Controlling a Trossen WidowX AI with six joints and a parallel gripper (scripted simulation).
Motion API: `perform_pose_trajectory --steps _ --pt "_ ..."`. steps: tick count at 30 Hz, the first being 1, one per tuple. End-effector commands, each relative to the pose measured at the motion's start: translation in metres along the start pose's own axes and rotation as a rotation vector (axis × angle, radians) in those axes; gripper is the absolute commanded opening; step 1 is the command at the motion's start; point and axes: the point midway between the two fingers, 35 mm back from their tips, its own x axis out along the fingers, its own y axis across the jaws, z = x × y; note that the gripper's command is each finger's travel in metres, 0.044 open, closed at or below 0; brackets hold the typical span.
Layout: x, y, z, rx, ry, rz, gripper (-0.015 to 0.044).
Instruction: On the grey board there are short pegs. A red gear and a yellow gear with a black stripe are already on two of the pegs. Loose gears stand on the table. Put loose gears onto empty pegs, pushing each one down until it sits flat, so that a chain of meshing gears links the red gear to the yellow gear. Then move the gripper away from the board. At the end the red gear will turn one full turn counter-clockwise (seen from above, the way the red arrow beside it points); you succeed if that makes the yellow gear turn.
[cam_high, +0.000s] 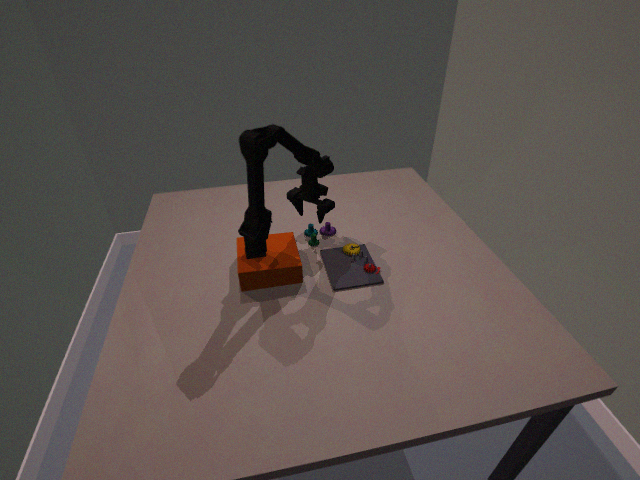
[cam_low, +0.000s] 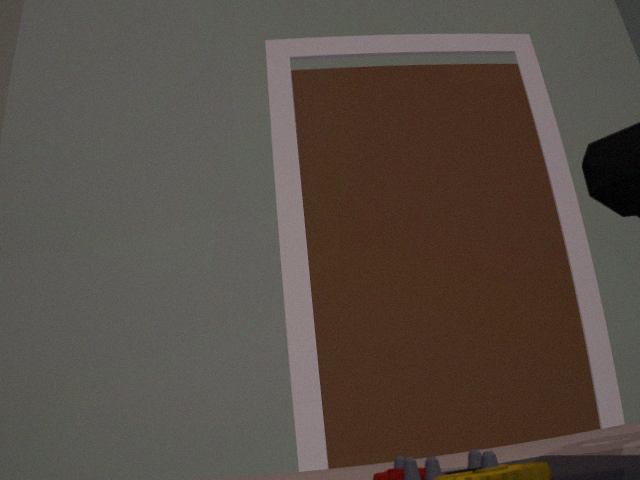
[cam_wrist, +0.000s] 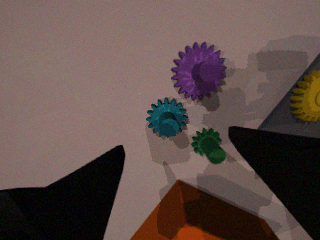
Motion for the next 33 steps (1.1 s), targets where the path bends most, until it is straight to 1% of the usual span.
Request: perform_pose_trajectory --steps 1,22,27,33 --pt "0.009 0.002 0.001 -0.006 0.008 0.003 0.0440" --pt "0.040 0.003 0.001 -0.006 0.009 0.003 0.0440" --pt "0.041 0.003 0.001 -0.006 0.009 0.003 0.0440" --pt "0.041 0.003 0.001 -0.006 0.009 0.003 0.0282"
